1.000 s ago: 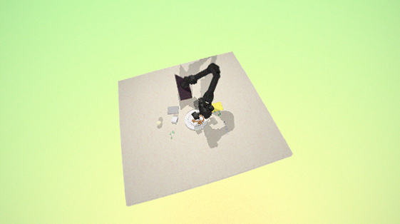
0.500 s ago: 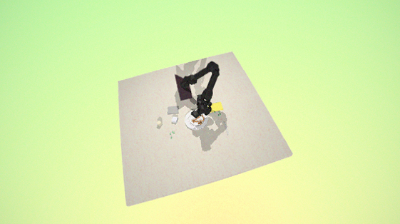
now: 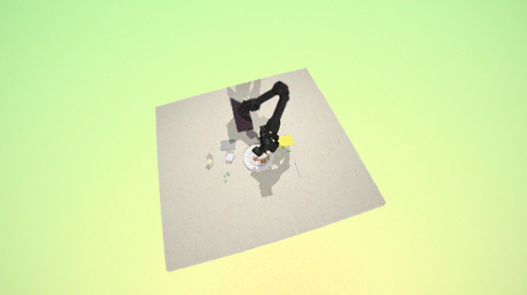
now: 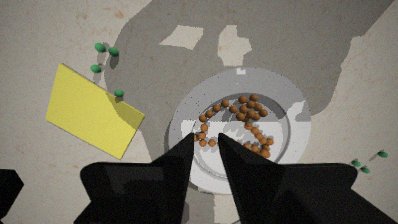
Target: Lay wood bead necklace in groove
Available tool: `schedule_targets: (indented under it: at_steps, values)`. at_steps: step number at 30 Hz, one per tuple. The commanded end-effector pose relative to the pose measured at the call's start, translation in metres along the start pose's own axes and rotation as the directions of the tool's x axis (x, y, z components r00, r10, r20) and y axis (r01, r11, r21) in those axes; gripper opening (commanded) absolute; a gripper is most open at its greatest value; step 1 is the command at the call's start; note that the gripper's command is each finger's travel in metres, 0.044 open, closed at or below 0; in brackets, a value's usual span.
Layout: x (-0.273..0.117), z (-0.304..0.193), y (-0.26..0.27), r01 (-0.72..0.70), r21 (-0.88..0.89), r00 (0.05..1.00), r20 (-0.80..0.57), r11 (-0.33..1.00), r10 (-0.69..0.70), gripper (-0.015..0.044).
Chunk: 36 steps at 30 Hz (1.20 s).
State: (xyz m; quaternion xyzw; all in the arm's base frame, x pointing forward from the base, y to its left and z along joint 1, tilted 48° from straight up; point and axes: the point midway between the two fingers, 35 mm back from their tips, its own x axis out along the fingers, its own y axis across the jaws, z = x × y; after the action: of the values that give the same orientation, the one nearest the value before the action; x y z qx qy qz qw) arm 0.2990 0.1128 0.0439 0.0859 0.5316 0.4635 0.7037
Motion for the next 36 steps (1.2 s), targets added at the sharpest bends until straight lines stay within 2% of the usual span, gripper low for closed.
schedule_targets:
  at_steps: [1, 18, 23, 36]
  values:
    - [0.006, -0.001, 0.000, 0.000, 0.005, 1.000, -0.002, 1.000, 0.000, 0.0120]
    - [0.029, -0.002, 0.001, -0.003, 0.008, 1.000, -0.004, 1.000, 0.003, 0.0120]
    - [0.027, -0.001, 0.001, -0.006, 0.001, 1.000, -0.004, 1.000, 0.006, 0.0000]
    - [0.027, -0.001, 0.001, -0.006, 0.001, 1.000, -0.004, 1.000, 0.006, 0.0000]
